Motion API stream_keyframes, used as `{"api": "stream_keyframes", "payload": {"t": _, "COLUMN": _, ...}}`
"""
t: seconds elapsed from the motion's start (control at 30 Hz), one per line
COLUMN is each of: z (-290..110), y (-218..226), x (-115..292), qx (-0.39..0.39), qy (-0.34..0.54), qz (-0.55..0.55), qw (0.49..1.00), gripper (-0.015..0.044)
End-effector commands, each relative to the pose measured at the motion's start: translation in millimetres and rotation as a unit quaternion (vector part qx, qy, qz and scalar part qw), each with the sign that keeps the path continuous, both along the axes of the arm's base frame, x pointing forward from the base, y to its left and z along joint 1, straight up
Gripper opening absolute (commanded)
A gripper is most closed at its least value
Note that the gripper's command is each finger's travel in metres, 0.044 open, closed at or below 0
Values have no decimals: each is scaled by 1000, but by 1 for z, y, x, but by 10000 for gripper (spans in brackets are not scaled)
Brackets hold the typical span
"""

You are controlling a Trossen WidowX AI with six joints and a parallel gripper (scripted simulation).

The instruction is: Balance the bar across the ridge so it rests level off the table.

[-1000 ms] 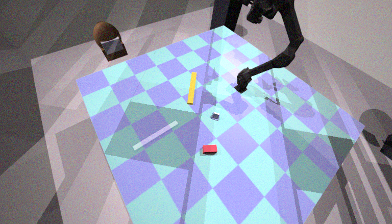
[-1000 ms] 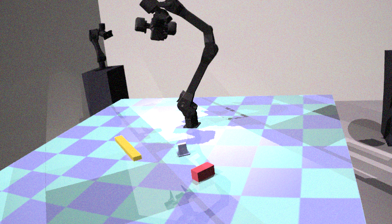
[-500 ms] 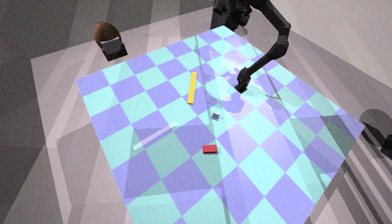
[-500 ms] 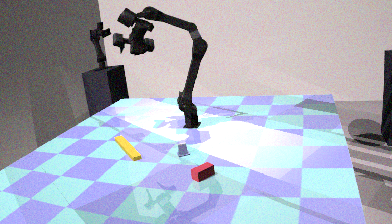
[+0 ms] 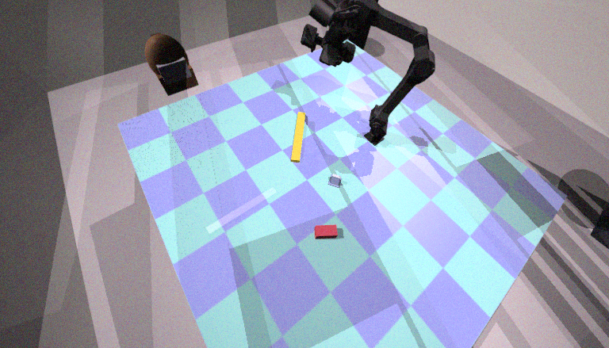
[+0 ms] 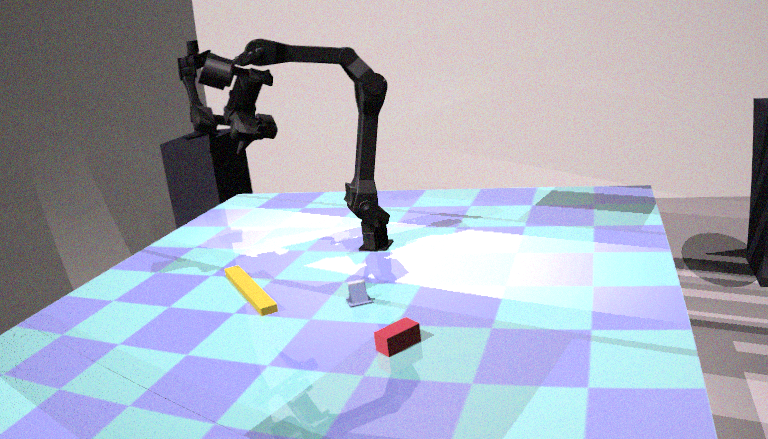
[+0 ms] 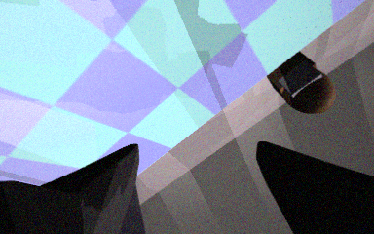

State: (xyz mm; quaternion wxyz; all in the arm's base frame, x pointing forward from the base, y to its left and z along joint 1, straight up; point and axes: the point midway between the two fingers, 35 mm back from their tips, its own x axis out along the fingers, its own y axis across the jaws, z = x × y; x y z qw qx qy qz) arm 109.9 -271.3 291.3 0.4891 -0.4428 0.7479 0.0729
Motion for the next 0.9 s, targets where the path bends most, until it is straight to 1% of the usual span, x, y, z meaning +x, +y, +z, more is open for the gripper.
{"api": "stream_keyframes", "payload": {"t": 0.0, "z": -21, "y": 4, "x": 24, "qx": 31, "qy": -14, "qz": 15, "qw": 999, "gripper": 315}}
{"api": "stream_keyframes", "payload": {"t": 0.2, "z": -55, "y": 14, "x": 67, "qx": 89, "qy": -44, "qz": 31, "qw": 995, "gripper": 315}}
{"api": "stream_keyframes", "payload": {"t": 0.4, "z": -90, "y": 33, "x": 107, "qx": 152, "qy": -65, "qz": 40, "qw": 985, "gripper": 315}}
{"api": "stream_keyframes", "payload": {"t": 0.63, "z": -131, "y": 66, "x": 147, "qx": 228, "qy": -76, "qz": 40, "qw": 970, "gripper": 315}}
{"api": "stream_keyframes", "payload": {"t": 0.87, "z": -169, "y": 105, "x": 177, "qx": 300, "qy": -72, "qz": 29, "qw": 951, "gripper": 315}}
